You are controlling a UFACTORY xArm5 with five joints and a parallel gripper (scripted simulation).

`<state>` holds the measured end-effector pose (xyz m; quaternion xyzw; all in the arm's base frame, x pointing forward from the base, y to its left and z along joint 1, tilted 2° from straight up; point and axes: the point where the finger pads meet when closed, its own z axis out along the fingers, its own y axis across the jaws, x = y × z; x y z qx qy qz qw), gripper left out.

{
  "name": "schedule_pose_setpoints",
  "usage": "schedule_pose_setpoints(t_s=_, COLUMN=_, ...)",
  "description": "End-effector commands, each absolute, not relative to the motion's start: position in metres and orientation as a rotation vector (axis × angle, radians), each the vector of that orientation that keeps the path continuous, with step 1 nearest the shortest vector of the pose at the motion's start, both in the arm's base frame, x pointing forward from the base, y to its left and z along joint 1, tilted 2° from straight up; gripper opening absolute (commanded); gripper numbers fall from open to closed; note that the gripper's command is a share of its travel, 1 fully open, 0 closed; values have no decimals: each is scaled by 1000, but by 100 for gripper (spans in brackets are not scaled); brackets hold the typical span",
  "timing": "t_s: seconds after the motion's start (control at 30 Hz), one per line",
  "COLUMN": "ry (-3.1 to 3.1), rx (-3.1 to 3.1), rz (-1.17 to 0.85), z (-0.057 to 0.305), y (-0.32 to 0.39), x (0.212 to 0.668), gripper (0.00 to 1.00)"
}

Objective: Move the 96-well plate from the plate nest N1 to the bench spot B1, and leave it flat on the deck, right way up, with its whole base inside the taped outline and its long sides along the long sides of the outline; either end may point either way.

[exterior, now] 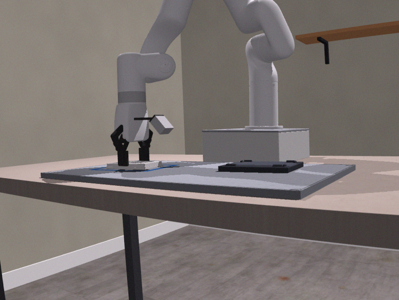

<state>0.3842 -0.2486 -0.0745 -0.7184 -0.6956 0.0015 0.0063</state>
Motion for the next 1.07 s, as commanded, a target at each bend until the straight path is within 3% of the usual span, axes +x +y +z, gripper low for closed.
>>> schedule_pose_setpoints(t_s=0.0, ry=-2179, rx=-2250, rz=3, z=-73, y=-249, x=385, gripper=100)
schedule_pose_setpoints(t_s=1.03, ry=-2179, rx=-2250, rz=3, z=-63, y=-250, x=385, gripper=100)
